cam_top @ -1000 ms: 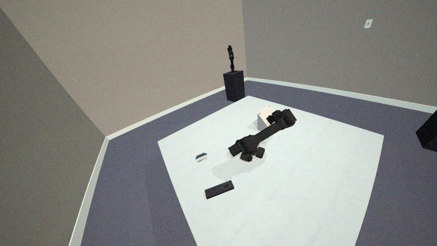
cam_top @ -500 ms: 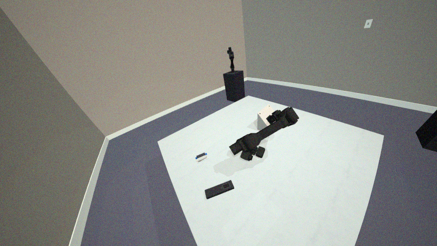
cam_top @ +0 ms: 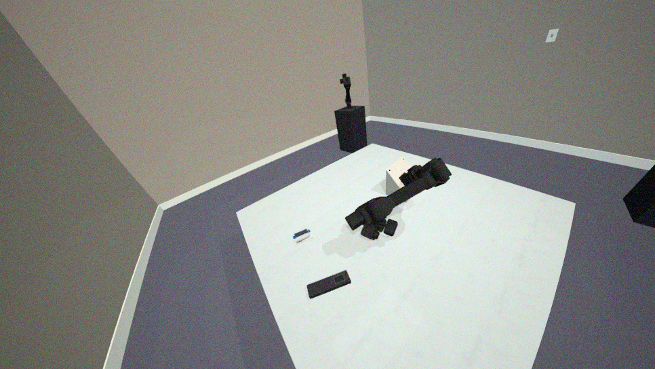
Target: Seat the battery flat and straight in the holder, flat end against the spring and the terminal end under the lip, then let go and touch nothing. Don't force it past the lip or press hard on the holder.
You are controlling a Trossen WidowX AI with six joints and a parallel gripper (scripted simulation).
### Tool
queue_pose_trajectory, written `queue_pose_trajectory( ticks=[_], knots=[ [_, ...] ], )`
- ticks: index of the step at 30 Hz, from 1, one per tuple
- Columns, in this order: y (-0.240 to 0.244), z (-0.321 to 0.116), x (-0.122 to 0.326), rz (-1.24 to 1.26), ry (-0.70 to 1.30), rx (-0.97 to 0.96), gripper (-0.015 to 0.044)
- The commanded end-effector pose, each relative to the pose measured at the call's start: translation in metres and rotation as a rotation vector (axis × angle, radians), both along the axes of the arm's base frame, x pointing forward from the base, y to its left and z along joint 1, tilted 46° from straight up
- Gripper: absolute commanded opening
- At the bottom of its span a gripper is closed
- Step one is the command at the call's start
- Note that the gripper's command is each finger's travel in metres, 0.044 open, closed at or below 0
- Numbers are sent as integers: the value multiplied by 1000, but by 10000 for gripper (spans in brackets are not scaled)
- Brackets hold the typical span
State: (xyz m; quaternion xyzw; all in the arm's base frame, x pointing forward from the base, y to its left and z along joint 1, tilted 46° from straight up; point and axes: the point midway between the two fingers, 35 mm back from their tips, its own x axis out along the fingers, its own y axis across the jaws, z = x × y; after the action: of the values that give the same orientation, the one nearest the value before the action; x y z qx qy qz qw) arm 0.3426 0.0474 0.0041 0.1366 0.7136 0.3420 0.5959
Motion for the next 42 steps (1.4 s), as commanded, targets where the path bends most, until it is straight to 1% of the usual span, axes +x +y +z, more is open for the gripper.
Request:
queue_pose_trajectory(
  ticks=[1,42],
  knots=[
    [1,-2,5,-21,-37,8,77],
    [4,-4,-3,-136,-159,33,77]
  ],
)
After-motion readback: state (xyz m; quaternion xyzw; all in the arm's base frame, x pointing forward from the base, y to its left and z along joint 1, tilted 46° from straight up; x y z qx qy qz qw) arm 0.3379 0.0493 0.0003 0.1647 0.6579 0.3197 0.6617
